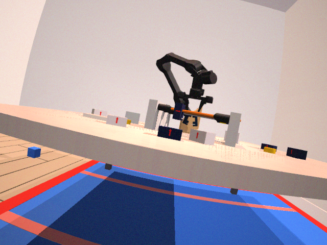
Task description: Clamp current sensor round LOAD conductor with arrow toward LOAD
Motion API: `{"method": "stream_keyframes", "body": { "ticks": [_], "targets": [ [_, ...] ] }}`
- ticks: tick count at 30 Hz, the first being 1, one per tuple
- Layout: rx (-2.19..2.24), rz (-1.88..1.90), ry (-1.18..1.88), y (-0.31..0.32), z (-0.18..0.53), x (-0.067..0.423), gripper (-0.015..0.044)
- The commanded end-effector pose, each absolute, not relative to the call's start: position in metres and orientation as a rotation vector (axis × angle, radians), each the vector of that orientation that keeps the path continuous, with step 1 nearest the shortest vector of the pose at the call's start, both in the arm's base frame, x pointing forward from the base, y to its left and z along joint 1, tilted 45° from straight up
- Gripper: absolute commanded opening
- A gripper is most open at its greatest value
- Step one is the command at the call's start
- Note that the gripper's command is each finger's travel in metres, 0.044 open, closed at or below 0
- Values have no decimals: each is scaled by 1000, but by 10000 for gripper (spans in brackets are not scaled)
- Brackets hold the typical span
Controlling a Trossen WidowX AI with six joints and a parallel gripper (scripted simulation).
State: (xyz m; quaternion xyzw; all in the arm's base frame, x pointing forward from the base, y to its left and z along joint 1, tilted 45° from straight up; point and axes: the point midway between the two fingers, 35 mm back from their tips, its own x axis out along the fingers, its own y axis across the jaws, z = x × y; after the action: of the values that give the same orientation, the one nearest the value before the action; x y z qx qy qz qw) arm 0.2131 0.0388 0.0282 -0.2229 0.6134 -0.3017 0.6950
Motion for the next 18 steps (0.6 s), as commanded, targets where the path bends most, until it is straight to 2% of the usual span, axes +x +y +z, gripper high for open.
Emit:
{"method": "stream_keyframes", "body": {
  "ticks": [1,11,18],
  "targets": [
    [-487,-669,1367,55,43,213,0],
    [-498,-679,1367,90,86,201,0],
    [-540,-646,1387,92,89,202,0]
  ]
}}
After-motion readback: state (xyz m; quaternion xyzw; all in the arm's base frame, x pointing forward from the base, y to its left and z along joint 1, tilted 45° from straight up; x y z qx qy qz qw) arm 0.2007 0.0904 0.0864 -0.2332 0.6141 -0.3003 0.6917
